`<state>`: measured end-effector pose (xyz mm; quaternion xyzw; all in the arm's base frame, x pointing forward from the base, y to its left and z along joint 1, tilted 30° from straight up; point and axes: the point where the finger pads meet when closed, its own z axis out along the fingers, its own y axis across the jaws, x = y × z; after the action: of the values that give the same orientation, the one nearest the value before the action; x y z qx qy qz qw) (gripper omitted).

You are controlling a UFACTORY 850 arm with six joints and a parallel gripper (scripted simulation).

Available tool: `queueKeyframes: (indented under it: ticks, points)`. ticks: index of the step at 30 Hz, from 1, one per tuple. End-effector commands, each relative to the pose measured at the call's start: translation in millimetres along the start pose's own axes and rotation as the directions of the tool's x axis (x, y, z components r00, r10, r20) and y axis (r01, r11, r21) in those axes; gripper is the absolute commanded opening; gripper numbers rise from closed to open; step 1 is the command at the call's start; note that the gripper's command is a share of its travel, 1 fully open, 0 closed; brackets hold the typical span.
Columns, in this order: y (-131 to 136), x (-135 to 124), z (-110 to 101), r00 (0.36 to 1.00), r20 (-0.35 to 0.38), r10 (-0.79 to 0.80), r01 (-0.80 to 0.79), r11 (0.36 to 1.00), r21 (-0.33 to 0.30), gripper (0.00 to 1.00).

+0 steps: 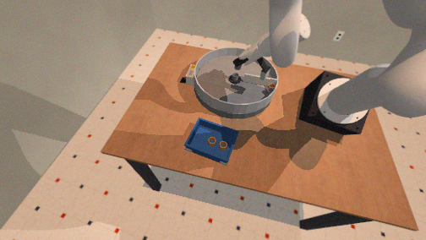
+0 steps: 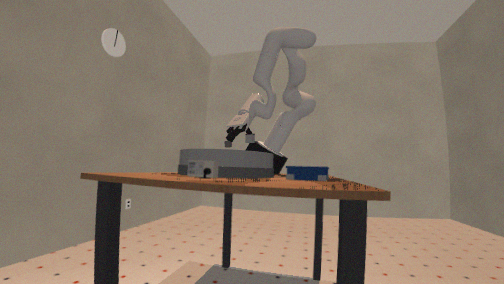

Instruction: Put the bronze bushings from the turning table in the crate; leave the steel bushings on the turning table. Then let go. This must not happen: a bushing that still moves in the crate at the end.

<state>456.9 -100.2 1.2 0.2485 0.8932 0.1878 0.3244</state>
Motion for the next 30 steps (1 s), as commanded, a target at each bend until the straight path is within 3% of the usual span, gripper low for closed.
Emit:
queueKeyframes:
  ticks: [1, 10, 17, 30]
  points:
    - [0, -3, 2, 1.000, 0.000, 0.000, 0.000, 1.000, 0.000, 0.00]
    - [0, -3, 3, 1.000, 0.000, 0.000, 0.000, 1.000, 0.000, 0.00]
    - [0, 10, 18, 1.000, 0.000, 0.000, 0.000, 1.000, 0.000, 0.00]
    - [0, 10, 18, 1.000, 0.000, 0.000, 0.000, 1.000, 0.000, 0.00]
